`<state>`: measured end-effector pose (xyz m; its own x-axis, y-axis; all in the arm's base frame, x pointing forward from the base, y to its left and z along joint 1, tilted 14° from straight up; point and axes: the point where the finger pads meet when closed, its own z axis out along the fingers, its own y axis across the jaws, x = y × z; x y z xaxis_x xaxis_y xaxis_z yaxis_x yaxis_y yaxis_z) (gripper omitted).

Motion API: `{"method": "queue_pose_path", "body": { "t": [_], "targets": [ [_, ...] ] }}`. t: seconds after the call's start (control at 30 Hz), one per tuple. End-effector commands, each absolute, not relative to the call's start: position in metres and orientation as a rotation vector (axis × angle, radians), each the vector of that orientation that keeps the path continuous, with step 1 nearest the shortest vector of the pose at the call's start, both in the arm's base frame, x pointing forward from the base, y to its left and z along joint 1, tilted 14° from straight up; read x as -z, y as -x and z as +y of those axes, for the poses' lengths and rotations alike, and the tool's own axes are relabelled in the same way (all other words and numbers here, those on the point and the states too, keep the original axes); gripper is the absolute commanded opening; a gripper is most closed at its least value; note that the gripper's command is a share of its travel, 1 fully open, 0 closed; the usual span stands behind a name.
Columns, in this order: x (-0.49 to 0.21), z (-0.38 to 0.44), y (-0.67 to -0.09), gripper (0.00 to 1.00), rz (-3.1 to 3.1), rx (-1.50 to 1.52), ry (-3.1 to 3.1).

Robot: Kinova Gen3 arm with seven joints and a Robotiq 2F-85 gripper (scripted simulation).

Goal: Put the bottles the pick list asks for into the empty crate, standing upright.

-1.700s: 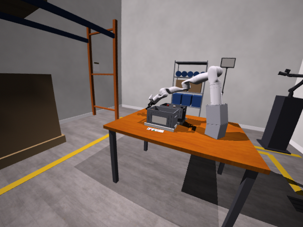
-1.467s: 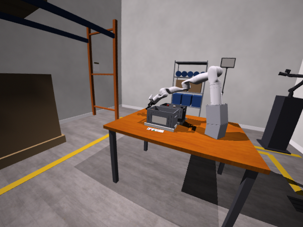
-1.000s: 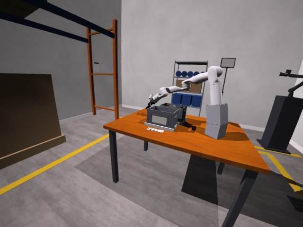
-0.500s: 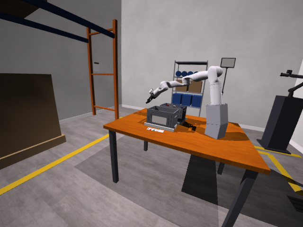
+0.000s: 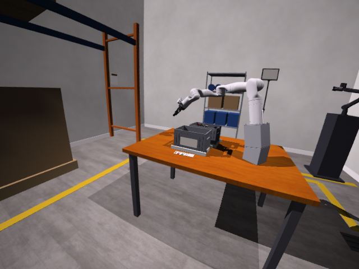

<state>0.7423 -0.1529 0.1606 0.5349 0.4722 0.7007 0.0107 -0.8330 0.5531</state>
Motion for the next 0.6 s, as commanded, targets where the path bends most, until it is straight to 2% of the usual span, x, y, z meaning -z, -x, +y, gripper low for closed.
{"method": "queue_pose_path", "body": {
  "t": [0.0, 0.57],
  "targets": [
    [-0.174, -0.151, -0.74, 0.67, 0.391, -1.253, -2.284],
    [-0.246, -0.141, -0.724, 0.67, 0.391, -1.253, -2.284]
  ]
}}
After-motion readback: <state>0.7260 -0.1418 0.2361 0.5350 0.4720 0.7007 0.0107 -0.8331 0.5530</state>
